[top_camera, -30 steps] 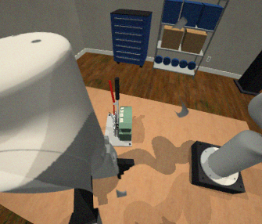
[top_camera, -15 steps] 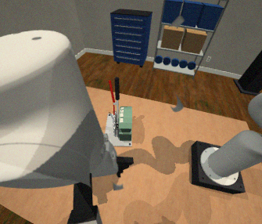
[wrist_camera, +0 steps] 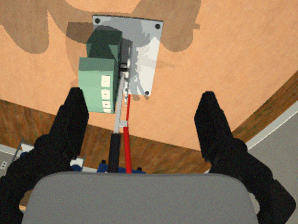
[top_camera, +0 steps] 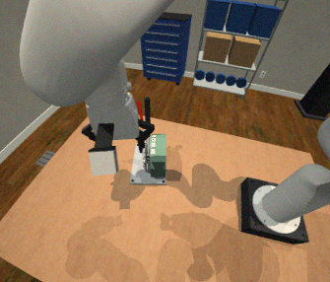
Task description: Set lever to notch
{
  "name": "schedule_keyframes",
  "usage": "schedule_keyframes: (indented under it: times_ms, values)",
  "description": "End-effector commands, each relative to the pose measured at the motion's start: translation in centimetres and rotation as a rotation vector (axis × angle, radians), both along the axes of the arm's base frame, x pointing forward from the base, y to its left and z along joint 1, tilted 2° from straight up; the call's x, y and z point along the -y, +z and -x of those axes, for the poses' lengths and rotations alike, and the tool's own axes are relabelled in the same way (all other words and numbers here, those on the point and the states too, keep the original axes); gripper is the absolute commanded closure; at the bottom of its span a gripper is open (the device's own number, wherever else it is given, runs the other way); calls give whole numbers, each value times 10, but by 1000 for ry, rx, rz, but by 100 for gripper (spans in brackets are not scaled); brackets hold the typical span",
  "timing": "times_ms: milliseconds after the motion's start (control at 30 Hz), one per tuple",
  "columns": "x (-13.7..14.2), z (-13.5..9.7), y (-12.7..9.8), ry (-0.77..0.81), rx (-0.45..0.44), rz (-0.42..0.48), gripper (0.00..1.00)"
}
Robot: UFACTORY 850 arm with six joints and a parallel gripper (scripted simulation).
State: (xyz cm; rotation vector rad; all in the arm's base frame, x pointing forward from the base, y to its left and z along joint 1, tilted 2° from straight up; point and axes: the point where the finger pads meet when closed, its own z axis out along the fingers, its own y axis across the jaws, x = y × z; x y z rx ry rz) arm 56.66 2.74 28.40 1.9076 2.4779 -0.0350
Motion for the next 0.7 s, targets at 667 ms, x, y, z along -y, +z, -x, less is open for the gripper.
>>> schedule_keyframes:
  times_ms: [667]
  values:
    - [267, -17, 39, -70, 19, 8, 0]
